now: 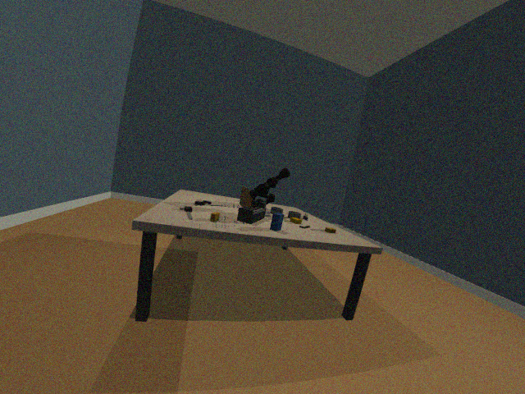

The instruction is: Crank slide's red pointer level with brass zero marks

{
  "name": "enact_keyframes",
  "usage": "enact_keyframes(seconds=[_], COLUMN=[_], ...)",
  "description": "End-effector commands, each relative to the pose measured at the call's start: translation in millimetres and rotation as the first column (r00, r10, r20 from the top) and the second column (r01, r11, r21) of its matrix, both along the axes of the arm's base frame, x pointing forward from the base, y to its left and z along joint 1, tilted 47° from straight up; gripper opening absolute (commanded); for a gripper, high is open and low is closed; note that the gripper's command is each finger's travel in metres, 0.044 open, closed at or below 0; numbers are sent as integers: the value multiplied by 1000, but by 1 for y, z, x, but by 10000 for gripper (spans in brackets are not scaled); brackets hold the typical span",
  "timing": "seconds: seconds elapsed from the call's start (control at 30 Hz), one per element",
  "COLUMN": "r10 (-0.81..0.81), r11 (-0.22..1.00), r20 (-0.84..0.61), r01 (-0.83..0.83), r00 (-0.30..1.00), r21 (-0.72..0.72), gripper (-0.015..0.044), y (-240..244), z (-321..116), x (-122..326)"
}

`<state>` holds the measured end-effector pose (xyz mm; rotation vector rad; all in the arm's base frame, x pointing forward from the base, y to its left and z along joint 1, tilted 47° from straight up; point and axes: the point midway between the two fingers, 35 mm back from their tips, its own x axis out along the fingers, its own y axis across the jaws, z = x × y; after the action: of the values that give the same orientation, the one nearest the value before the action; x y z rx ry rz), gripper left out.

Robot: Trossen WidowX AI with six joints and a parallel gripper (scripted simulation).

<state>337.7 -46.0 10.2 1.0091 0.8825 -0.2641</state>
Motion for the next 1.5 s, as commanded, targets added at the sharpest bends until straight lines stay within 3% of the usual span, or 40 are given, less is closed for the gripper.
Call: enact_keyframes(seconds=[0.0, 0.23, 0.8, 1.47], r10=[-9, -10, -10, -10], r11=[1000, 1000, 1000, 1000], r20=[-11, -10, -10, -10], r01=[9, 10, 10, 10], r00=[1000, 1000, 1000, 1000], r21=[4, 5, 5, 4], gripper=[440, 440, 0, 0], y=[4, 11, 11, 1], z=[-7, -13, -13, -2], x=[-3, -3, -3, -4])
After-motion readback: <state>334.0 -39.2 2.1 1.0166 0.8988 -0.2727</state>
